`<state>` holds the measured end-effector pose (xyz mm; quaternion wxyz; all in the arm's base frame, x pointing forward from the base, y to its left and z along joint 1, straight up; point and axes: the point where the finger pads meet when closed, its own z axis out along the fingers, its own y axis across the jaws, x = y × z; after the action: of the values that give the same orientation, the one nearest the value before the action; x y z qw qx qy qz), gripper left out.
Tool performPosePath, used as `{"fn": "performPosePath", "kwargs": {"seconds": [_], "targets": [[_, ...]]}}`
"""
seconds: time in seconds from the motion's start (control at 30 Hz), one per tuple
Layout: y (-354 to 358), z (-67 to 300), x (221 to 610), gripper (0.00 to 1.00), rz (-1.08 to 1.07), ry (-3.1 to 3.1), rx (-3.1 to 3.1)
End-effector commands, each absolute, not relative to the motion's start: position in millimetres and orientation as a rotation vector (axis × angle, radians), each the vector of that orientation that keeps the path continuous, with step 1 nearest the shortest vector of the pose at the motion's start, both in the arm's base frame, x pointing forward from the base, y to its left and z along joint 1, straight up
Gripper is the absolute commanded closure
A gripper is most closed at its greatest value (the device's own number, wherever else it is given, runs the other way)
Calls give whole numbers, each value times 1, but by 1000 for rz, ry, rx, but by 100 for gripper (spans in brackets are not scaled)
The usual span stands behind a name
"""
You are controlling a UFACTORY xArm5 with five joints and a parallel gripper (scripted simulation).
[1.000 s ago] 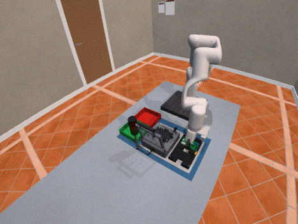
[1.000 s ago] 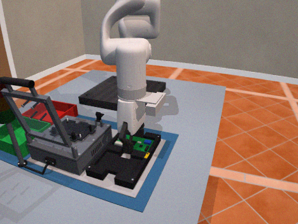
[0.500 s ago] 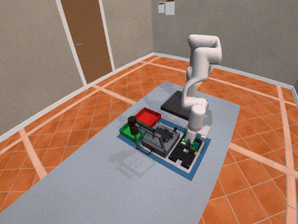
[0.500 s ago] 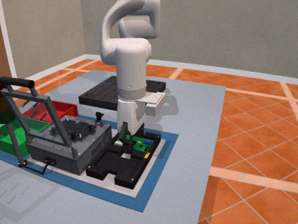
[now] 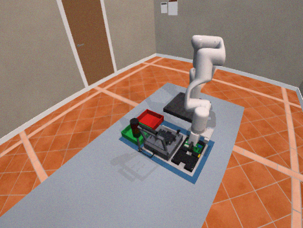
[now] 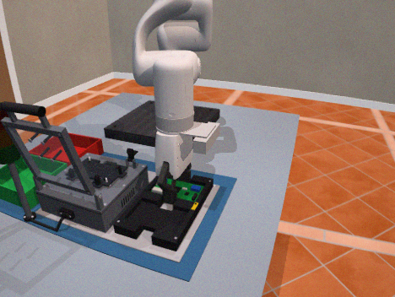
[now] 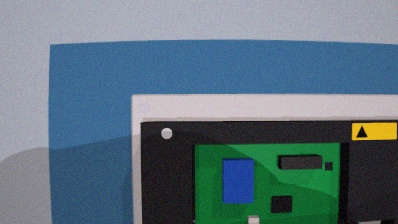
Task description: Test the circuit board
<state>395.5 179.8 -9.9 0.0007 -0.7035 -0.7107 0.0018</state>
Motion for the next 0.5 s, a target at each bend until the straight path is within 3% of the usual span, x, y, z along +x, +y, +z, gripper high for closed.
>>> {"fn": "performPosePath", "kwargs": {"seconds": [0.0, 0.47], "targets": [[180, -8, 397, 21, 1, -2233, -2210], [180, 3, 397, 21, 1, -2233, -2210]]}}
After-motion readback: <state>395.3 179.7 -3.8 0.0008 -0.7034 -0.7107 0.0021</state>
